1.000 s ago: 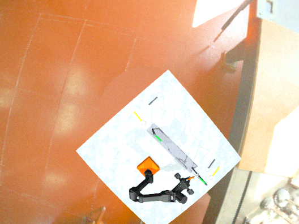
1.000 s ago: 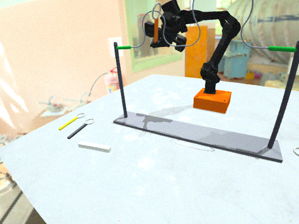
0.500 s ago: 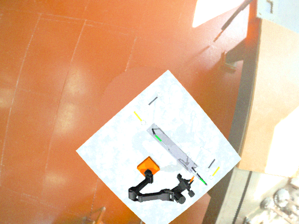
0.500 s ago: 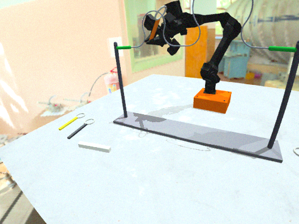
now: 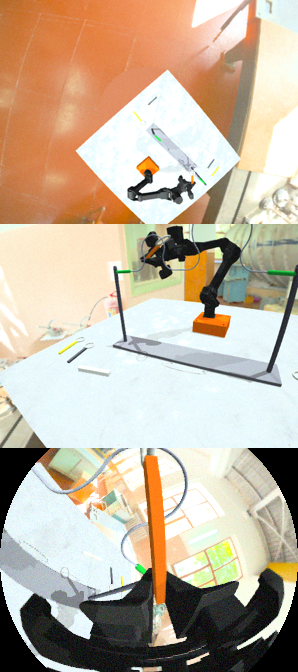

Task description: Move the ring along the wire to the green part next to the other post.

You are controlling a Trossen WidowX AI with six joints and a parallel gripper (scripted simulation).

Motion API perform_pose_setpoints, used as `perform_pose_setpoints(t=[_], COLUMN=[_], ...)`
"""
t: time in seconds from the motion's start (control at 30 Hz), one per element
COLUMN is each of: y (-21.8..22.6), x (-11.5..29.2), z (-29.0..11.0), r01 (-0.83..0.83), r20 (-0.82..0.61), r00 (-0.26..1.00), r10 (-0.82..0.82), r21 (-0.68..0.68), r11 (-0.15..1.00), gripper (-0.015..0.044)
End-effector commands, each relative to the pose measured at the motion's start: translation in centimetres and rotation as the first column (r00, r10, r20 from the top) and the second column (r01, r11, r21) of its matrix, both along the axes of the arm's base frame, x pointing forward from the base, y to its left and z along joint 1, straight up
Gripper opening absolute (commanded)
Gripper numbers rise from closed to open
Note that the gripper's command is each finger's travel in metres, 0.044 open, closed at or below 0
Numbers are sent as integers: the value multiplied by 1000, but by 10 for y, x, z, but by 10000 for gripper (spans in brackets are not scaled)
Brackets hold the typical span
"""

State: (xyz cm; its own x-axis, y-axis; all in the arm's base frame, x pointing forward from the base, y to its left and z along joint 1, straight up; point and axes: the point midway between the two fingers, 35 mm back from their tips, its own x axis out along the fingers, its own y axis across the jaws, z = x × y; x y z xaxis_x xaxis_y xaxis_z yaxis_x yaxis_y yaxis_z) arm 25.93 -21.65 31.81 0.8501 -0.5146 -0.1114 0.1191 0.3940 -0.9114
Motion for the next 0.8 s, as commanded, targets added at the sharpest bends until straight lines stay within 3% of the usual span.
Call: perform_pose_setpoints(t=[0.0, 0.77], y=[-3, -8], x=[-1, -2], z=[4, 32], r01=[9, 12], r20=[-6, -13], r00=[1000, 1000], r10=[-9, -23], r21=[-100, -546], r11=[995, 838], gripper=[-150, -150])
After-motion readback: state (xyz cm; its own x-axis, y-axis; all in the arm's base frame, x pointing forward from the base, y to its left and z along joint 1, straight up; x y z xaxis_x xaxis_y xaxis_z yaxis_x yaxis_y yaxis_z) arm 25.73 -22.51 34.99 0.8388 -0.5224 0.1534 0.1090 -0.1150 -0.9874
